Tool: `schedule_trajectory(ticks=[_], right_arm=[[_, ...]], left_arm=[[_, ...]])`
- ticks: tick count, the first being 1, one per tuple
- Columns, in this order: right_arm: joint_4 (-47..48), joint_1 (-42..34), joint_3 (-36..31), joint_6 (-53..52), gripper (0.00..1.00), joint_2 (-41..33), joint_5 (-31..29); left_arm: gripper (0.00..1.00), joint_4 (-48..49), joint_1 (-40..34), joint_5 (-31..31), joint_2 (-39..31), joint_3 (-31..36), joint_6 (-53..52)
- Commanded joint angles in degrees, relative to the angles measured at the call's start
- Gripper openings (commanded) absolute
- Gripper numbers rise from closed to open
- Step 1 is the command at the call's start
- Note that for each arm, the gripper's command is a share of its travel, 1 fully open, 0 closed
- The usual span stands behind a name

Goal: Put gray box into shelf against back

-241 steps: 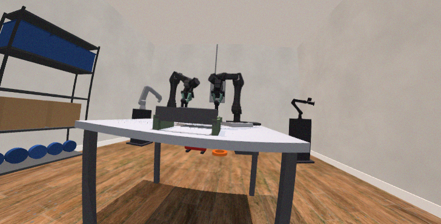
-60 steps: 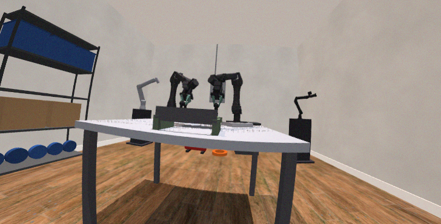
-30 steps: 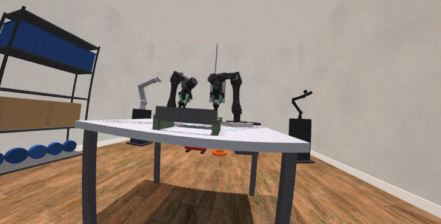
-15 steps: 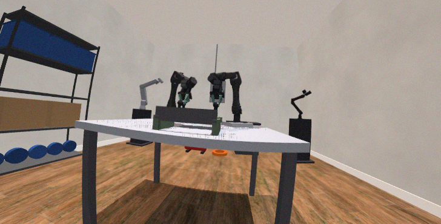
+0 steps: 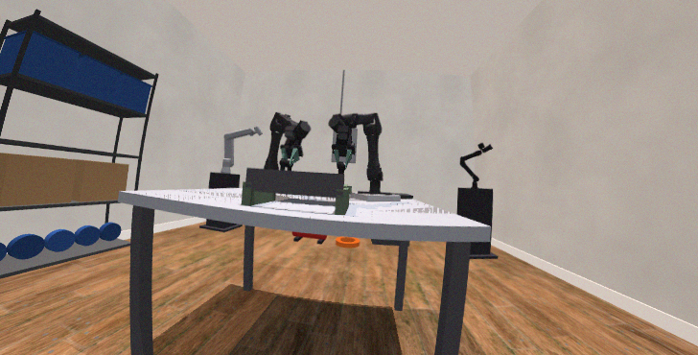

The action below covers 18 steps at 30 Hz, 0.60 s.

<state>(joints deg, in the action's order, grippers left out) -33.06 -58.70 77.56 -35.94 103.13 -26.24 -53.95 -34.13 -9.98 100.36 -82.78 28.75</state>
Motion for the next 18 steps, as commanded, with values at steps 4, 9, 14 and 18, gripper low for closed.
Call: schedule_trajectory(ticks=[4,9,14,18], right_arm=[[2.61,1.9,4.62,2.03,0.14,-1.58,-3.61],[2.57,2.15,4.93,1.93,0.14,-2.58,-3.77],[2.72,2.78,5.98,2.68,0.14,-1.21,-3.3],[2.55,3.16,6.59,2.91,0.14,-1.45,-3.1]], left_arm=[[0.14,2.08,1.34,-1.43,-1.37,-5.0,-2.36],[0.14,1.97,1.56,-1.4,-2.25,-5.48,-2.42],[0.14,2.12,2.01,-1.05,-0.52,-6.81,-3.02],[0.14,1.62,2.35,-0.95,-0.7,-7.63,-3.2]])
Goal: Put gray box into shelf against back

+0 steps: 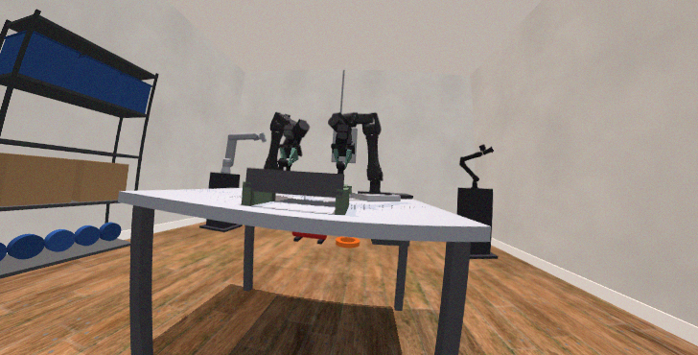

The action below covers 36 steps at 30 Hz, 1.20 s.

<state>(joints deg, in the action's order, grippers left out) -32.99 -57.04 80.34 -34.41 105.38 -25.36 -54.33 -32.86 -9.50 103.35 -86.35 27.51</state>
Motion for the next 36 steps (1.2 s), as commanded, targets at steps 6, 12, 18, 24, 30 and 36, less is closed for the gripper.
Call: schedule_trajectory(ticks=[6,12,18,24,30,36], right_arm=[[2.62,1.9,4.81,1.78,0.14,-2.2,-3.71],[2.86,2.57,5.97,2.59,0.14,-0.81,-3.2],[2.9,3.24,7.47,3.3,0.14,0.92,-2.67],[2.76,3.82,8.72,3.59,0.14,1.65,-2.51],[2.67,4.76,10.78,4.66,0.14,3.13,-1.74],[2.34,5.62,13.16,5.54,0.14,5.14,-1.1]], left_arm=[[0.14,2.02,1.41,-1.29,-1.93,-5.22,-2.28],[0.14,2.07,1.9,-1.02,0.11,-6.75,-2.94],[0.14,1.6,2.45,-0.86,1.81,-8.53,-3.47],[0.14,1.33,2.92,-0.75,2.71,-10.15,-3.65],[0.14,0.91,3.53,-0.33,4.78,-12.74,-4.5],[0.14,-0.03,4.24,0.02,7.19,-15.69,-5.16]])
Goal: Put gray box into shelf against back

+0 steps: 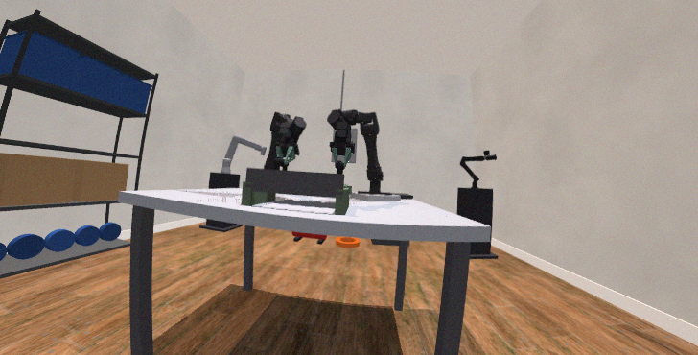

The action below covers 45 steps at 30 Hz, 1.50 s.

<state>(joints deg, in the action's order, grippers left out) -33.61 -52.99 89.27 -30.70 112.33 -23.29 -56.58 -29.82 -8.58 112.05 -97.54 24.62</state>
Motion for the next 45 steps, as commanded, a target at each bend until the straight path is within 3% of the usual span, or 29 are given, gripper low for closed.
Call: schedule_trajectory(ticks=[1,23,25,40,45], right_arm=[[2.84,1.74,4.68,1.96,0.14,-1.56,-3.05],[1.58,4.13,12.29,3.75,0.14,2.74,-1.62],[1.03,4.67,13.91,4.37,0.14,5.7,-1.14],[-0.27,6.04,20.11,5.4,0.14,7.76,-0.21],[-1.33,6.78,23.59,6.29,0.14,10.78,0.55]], left_arm=[[0.14,2.02,1.33,-0.82,-1.11,-5.07,-2.39],[0.14,-0.41,3.07,-0.07,4.44,-14.72,-3.7],[0.14,-1.7,3.57,0.47,7.68,-16.73,-4.16],[0.14,-3.67,4.43,0.53,10.96,-25.03,-5.0],[0.14,-5.47,4.98,1.4,15.0,-29.74,-5.79]])
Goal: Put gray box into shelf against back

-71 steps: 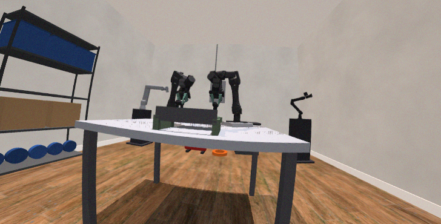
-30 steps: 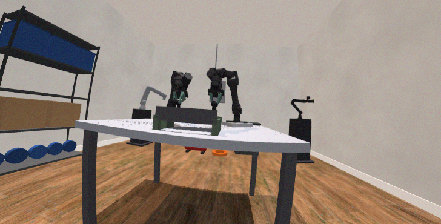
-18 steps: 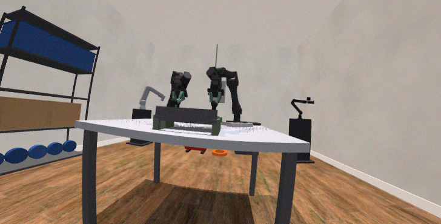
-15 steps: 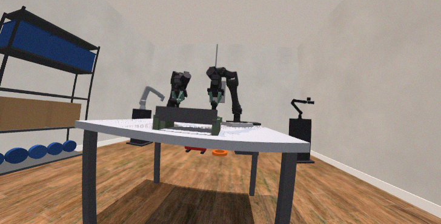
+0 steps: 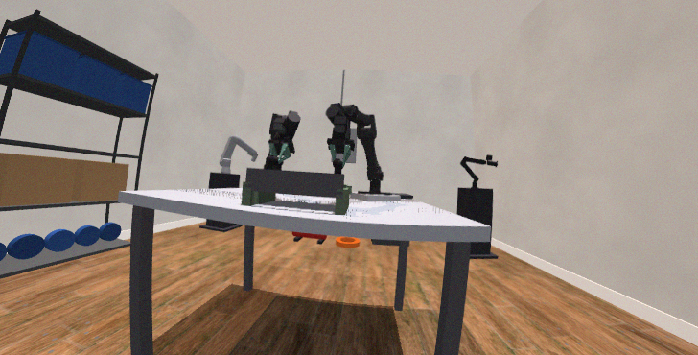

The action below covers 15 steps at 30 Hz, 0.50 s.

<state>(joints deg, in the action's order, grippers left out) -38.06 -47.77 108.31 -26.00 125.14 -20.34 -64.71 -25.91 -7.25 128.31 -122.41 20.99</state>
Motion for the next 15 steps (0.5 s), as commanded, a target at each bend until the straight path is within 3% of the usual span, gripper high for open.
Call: schedule_trajectory(ticks=[1,15], right_arm=[[2.81,1.69,5.25,1.7,0.14,-1.6,-2.3],[0.27,3.01,12.83,2.84,0.14,2.92,-1.32]], left_arm=[[0.14,1.77,1.15,0.15,-0.55,-5.88,-2.23],[0.14,-3.24,2.18,0.54,6.24,-17.56,-2.86]])
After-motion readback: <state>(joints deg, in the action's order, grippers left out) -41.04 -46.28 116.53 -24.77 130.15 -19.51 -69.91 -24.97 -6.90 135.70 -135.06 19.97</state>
